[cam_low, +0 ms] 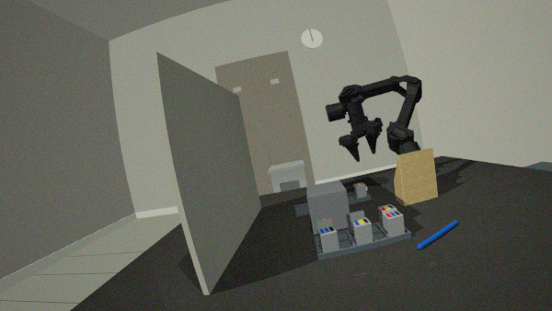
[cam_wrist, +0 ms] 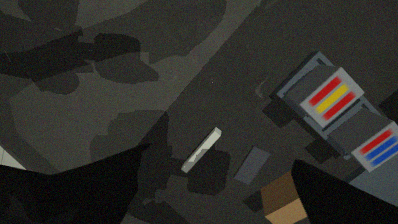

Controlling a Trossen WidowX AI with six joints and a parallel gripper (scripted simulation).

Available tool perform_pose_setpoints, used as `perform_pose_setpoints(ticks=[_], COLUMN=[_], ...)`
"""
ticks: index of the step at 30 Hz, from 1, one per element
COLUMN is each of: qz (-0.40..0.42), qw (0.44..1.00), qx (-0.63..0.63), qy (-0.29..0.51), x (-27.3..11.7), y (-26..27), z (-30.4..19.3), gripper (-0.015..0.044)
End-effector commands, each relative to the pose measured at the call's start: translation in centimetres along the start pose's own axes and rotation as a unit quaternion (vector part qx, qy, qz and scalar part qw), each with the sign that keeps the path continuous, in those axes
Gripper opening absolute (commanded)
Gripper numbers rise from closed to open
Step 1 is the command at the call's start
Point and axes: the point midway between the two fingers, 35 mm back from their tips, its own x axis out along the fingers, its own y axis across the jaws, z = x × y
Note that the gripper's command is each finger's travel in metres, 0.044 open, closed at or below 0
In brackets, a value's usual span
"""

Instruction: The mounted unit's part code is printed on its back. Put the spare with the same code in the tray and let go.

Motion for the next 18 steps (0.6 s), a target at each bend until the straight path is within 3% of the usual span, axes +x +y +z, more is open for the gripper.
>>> perform_pose_setpoints(ticks=[1, 8, 18], qz=[-0.029, -0.054, -0.047], qw=[0.995, 0.956, 0.834], qx=[0.091, 0.289, 0.547], qy=[-0.003, -0.024, -0.053], x=[-1.2, -3.7, -7.0], y=[-3.3, -10.0, -19.3], z=[-1.9, -4.2, -4.4], gripper=[0.0440, 0.0440, 0.0440])
